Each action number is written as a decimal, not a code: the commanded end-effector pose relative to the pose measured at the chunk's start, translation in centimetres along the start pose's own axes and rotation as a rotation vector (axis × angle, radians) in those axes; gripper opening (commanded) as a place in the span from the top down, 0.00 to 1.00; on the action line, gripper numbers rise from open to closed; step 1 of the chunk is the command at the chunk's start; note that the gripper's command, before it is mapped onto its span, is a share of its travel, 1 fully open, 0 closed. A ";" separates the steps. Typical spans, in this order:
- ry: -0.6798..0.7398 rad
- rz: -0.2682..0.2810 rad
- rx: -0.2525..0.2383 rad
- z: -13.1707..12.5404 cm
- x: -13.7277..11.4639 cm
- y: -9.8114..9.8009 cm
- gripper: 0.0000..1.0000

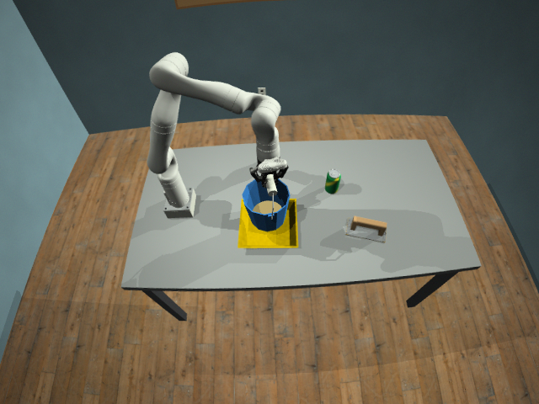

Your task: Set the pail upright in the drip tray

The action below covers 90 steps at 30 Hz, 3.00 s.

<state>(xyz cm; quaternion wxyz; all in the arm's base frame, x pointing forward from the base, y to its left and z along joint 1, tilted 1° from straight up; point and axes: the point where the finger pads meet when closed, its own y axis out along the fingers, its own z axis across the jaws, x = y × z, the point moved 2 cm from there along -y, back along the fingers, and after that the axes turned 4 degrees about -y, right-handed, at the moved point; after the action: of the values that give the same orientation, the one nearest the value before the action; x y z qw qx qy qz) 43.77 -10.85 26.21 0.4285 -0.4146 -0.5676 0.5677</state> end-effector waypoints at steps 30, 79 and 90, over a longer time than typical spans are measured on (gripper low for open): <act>0.000 0.001 -0.002 0.0 0.0 -0.1 0.90; 0.000 0.001 -0.002 0.0 0.0 0.6 0.90; 0.000 0.001 -0.002 0.0 0.0 1.6 0.90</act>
<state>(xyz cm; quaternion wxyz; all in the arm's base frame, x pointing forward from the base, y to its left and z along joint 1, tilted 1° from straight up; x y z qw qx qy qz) 43.82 -10.85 24.84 0.4273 -0.4156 -0.5683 0.5672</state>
